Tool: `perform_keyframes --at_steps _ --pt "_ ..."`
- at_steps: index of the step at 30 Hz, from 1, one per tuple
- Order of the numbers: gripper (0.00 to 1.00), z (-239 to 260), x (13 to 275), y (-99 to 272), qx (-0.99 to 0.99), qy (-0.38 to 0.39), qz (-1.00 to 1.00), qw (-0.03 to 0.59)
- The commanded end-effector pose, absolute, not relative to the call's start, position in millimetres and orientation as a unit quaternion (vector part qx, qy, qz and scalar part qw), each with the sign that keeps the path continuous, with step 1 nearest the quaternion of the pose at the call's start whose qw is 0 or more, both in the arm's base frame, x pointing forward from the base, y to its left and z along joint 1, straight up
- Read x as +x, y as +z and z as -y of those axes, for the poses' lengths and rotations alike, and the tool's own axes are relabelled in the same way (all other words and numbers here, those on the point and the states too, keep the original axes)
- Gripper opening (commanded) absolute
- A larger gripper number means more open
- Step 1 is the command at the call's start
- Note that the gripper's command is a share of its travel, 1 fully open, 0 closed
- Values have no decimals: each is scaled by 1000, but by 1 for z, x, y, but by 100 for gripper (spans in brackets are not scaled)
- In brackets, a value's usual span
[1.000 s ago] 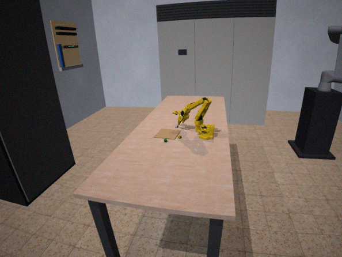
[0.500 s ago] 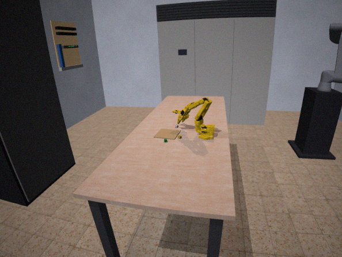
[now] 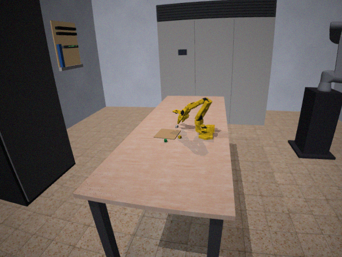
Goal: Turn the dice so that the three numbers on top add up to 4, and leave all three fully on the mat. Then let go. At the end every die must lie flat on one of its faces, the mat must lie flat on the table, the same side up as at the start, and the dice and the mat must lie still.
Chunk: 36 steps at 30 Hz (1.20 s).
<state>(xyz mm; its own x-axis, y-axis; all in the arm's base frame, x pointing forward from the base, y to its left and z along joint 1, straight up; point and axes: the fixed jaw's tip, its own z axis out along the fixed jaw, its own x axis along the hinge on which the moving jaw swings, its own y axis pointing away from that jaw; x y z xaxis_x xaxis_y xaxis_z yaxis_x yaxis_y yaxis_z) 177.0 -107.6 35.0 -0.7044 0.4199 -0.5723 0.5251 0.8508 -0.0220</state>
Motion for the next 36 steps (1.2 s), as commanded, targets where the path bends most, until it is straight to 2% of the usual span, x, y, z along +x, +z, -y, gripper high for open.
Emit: perform_keyframes --at_steps 1,36 --pt "25 112 181 43 263 -98 -909 309" --pt "25 103 182 45 245 -92 -914 310"
